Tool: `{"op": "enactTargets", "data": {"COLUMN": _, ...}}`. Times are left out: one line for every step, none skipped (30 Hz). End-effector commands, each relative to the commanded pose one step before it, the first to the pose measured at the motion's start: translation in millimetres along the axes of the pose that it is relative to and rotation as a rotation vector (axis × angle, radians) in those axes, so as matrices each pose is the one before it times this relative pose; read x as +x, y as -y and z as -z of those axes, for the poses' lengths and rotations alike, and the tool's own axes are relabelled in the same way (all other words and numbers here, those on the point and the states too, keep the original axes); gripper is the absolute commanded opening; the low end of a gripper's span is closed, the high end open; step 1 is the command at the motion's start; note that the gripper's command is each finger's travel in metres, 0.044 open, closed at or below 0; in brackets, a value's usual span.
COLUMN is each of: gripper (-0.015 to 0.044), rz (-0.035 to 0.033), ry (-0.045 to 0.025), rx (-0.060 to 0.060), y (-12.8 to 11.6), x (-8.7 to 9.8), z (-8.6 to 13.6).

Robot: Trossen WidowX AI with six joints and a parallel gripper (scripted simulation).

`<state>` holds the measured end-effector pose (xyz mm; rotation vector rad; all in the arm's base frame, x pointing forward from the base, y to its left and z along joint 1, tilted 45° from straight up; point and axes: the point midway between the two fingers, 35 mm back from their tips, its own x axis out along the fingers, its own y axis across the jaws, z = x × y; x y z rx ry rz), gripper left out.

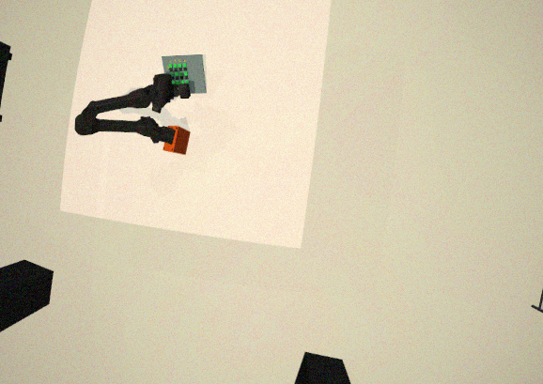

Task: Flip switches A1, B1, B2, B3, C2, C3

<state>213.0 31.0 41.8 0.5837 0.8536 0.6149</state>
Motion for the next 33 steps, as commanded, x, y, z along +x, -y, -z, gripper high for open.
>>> {"op": "enactTargets", "data": {"gripper": 0.0000, "rz": 0.00000, "ry": -0.01927, "rx": 0.0007, "y": -0.93, "x": 17.32, "z": 1.50}}
{"op": "enactTargets", "data": {"gripper": 0.0000, "rz": -0.00173, "ry": -0.00296, "rx": 0.0003, "y": -0.90, "x": 7.29, "z": -0.42}}
{"op": "enactTargets", "data": {"gripper": 0.0000, "rz": -0.00176, "ry": -0.00095, "rx": 0.0004, "y": -0.88, "x": 4.32, "z": -0.27}}
{"op": "enactTargets", "data": {"gripper": 0.0000, "rz": -0.00072, "ry": -0.00019, "rx": 0.0002, "y": -0.35, "x": 1.43, "z": -0.09}}
{"op": "enactTargets", "data": {"gripper": 0.0000, "rz": 0.00000, "ry": 0.00000, "rx": 0.0000, "y": 0.00, "x": 0.00, "z": 0.00}}
{"op": "enactTargets", "data": {"gripper": 0.0000, "rz": 0.00000, "ry": 0.00000, "rx": 0.0000, "y": 0.00, "x": 0.00, "z": 0.00}}
{"op": "enactTargets", "data": {"gripper": 0.0000, "rz": 0.00000, "ry": 0.00000, "rx": 0.0000, "y": 0.00, "x": 0.00, "z": 0.00}}
{"op": "enactTargets", "data": {"gripper": 0.0000, "rz": -0.00003, "ry": 0.00003, "rx": 0.0000, "y": -0.01, "x": 0.55, "z": -0.01}}
{"op": "enactTargets", "data": {"gripper": 0.0000, "rz": -0.00015, "ry": 0.00013, "rx": 0.0000, "y": -0.05, "x": 1.63, "z": -0.04}}
{"op": "enactTargets", "data": {"gripper": 0.0000, "rz": -0.00043, "ry": 0.00041, "rx": 0.0001, "y": -0.16, "x": 2.70, "z": -0.06}}
{"op": "enactTargets", "data": {"gripper": 0.0000, "rz": -0.00065, "ry": 0.00063, "rx": 0.0002, "y": -0.26, "x": 2.67, "z": -0.05}}
{"op": "enactTargets", "data": {"gripper": 0.0000, "rz": -0.00050, "ry": 0.00049, "rx": 0.0001, "y": -0.21, "x": 1.59, "z": -0.03}}
{"op": "enactTargets", "data": {"gripper": 0.0000, "rz": -0.00019, "ry": 0.00018, "rx": 0.0001, "y": -0.08, "x": 0.53, "z": -0.01}}
{"op": "enactTargets", "data": {"gripper": 0.0000, "rz": 0.00005, "ry": -0.00007, "rx": 0.0000, "y": 0.03, "x": 0.27, "z": -0.01}}
{"op": "enactTargets", "data": {"gripper": 0.0000, "rz": 0.00009, "ry": -0.00012, "rx": 0.0000, "y": 0.05, "x": 0.49, "z": -0.01}}
{"op": "enactTargets", "data": {"gripper": 0.0000, "rz": 0.00012, "ry": -0.00017, "rx": 0.0000, "y": 0.07, "x": 0.72, "z": -0.02}}
{"op": "enactTargets", "data": {"gripper": 0.0000, "rz": 0.00015, "ry": -0.00021, "rx": -0.0001, "y": 0.09, "x": 0.98, "z": -0.02}}
{"op": "enactTargets", "data": {"gripper": 0.0000, "rz": 0.00015, "ry": -0.00021, "rx": -0.0001, "y": 0.08, "x": 1.11, "z": -0.03}}
{"op": "enactTargets", "data": {"gripper": 0.0000, "rz": 0.00014, "ry": -0.00019, "rx": -0.0001, "y": 0.08, "x": 1.25, "z": -0.03}}
{"op": "enactTargets", "data": {"gripper": 0.0000, "rz": 0.00011, "ry": -0.00016, "rx": 0.0000, "y": 0.07, "x": 1.39, "z": -0.02}}
{"op": "enactTargets", "data": {"gripper": 0.0000, "rz": 0.00008, "ry": -0.00012, "rx": 0.0000, "y": 0.05, "x": 1.49, "z": -0.02}}
{"op": "enactTargets", "data": {"gripper": 0.0000, "rz": 0.00003, "ry": -0.00006, "rx": 0.0000, "y": 0.03, "x": 1.54, "z": -0.02}}
{"op": "enactTargets", "data": {"gripper": 0.0000, "rz": -0.00002, "ry": 0.00000, "rx": 0.0000, "y": 0.00, "x": 1.55, "z": -0.01}}
{"op": "enactTargets", "data": {"gripper": 0.0000, "rz": -0.00008, "ry": 0.00007, "rx": 0.0000, "y": -0.02, "x": 1.55, "z": 0.00}}
{"op": "enactTargets", "data": {"gripper": 0.0000, "rz": -0.00010, "ry": 0.00010, "rx": 0.0000, "y": -0.04, "x": 1.22, "z": 0.00}}
{"op": "enactTargets", "data": {"gripper": 0.0000, "rz": -0.00008, "ry": 0.00008, "rx": 0.0000, "y": -0.03, "x": 0.74, "z": 0.00}}
{"op": "enactTargets", "data": {"gripper": 0.0000, "rz": -0.00003, "ry": 0.00003, "rx": 0.0000, "y": -0.01, "x": 0.25, "z": 0.00}}
{"op": "enactTargets", "data": {"gripper": 0.0000, "rz": 0.00000, "ry": 0.00000, "rx": 0.0000, "y": 0.00, "x": 0.00, "z": 0.00}}
{"op": "enactTargets", "data": {"gripper": 0.0000, "rz": 0.00000, "ry": 0.00000, "rx": 0.0000, "y": 0.00, "x": 0.00, "z": 0.00}}
{"op": "enactTargets", "data": {"gripper": 0.0000, "rz": 0.00000, "ry": 0.00000, "rx": 0.0000, "y": 0.00, "x": 0.00, "z": 0.00}}
{"op": "enactTargets", "data": {"gripper": 0.0000, "rz": 0.00000, "ry": 0.00000, "rx": 0.0000, "y": 0.00, "x": 0.00, "z": 0.00}}
{"op": "enactTargets", "data": {"gripper": 0.0000, "rz": 0.00000, "ry": 0.00000, "rx": 0.0000, "y": 0.00, "x": 0.00, "z": 0.00}}
{"op": "enactTargets", "data": {"gripper": 0.0000, "rz": 0.00000, "ry": 0.00000, "rx": 0.0000, "y": 0.00, "x": 0.00, "z": 0.00}}
